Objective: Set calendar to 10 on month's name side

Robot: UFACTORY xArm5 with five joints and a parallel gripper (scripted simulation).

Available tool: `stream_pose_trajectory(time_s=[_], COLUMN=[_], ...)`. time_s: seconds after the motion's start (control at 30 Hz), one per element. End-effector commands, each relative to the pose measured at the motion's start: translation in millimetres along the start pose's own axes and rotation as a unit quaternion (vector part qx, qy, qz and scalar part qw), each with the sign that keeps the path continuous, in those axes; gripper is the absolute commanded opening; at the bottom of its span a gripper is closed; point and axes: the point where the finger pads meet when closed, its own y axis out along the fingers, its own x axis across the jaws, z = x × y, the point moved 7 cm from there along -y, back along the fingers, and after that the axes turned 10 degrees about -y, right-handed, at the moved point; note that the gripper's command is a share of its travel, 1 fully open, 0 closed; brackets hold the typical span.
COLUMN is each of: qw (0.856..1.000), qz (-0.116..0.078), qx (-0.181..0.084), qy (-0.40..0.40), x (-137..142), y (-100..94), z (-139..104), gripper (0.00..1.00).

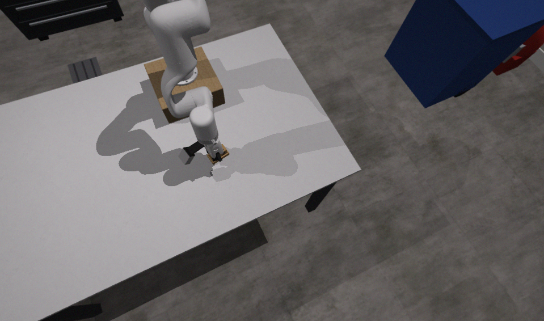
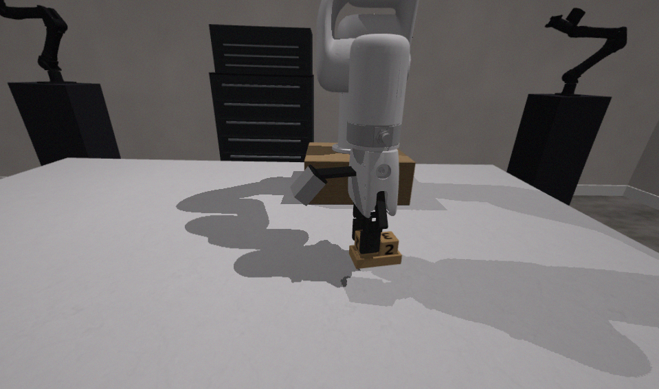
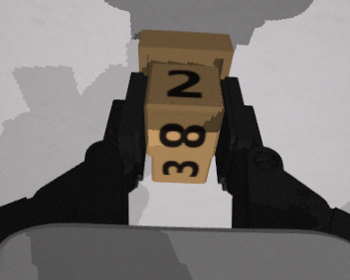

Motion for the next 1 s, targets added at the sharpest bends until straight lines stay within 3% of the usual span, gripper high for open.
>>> stream_pose_trajectory(time_s=[0.0,0.97], qw=[1.000,1.000], qz=[0.001,0.001], qx=[0.001,0.001], qy=[0.000,0.000], x=[-1.0,-1.1], y=[0.5,7.4], z=[0.2,-0.1], gripper=[0.29,0.29])
